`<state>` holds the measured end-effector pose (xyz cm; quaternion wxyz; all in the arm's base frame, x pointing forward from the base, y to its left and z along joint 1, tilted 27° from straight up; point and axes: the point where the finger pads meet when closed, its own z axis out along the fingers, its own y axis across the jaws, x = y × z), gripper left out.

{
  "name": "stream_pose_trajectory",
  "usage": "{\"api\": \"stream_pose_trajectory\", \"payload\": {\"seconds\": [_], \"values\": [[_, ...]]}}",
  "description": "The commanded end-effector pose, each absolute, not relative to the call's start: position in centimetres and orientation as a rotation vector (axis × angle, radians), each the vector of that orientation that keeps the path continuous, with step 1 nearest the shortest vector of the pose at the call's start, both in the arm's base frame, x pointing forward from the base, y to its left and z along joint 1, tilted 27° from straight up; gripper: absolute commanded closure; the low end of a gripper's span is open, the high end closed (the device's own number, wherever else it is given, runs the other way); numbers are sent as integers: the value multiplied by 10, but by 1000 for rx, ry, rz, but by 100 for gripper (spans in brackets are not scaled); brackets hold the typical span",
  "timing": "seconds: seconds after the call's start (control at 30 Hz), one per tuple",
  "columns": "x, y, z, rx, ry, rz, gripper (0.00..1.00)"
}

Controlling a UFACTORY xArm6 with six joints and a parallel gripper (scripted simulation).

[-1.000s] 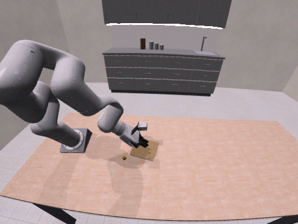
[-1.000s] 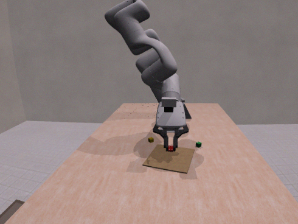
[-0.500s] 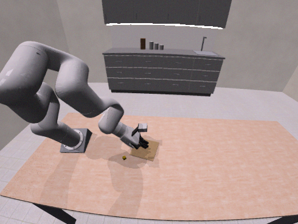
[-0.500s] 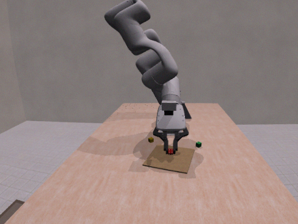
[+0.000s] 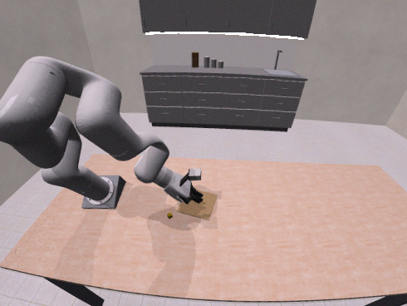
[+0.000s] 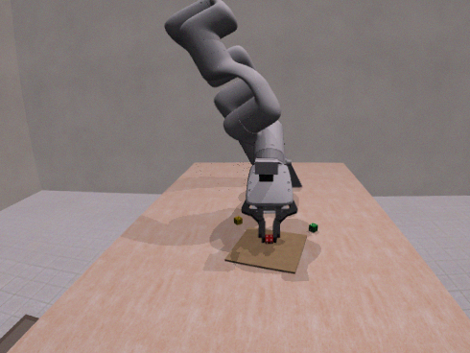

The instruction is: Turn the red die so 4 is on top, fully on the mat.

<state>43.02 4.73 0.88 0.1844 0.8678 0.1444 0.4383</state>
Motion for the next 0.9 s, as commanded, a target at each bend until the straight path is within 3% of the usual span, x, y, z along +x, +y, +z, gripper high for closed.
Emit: {"api": "stream_pose_trajectory", "payload": {"seconds": [0.0,0.87], "values": [[431,48,10,2445,407,1239,89],[432,45,5,2445,407,1239,89]]}}
